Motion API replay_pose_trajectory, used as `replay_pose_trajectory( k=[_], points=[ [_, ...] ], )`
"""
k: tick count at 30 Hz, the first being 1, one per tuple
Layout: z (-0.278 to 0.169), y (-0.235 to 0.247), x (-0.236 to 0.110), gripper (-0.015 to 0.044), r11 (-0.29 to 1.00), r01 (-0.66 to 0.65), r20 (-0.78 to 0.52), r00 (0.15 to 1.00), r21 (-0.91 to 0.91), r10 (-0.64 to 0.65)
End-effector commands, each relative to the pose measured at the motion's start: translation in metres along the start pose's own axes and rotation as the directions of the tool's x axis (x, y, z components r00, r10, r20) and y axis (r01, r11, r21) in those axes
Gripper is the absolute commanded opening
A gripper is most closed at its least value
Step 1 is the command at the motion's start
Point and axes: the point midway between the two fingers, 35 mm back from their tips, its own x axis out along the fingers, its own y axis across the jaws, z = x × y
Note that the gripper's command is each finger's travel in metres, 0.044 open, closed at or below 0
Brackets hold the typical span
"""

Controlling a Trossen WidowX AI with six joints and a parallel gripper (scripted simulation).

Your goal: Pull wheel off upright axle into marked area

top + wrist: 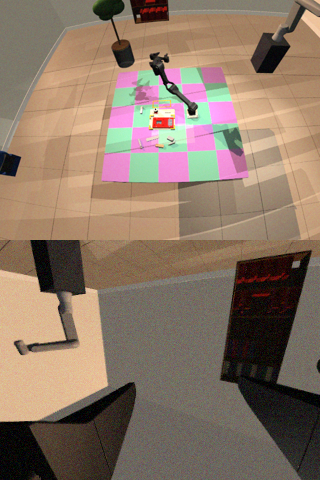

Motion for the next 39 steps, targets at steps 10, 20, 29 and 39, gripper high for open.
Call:
replay_pose_trajectory(
  k=[10,20,29,39],
  points=[
    [-0.069,0.065,0.033,0.03,0.942,-0.001,-0.075,0.997,0.337,0.028],
    [-0.153,0.155,0.037,0.03,0.76,0.091,-0.256,0.961,0.643,0.102],
    [-0.203,0.215,0.02,0.03,0.537,0.263,-0.409,0.896,0.801,0.171],
    [-0.254,0.303,-0.025,0.03,0.299,0.503,-0.582,0.748,0.811,0.318]
  ],
)
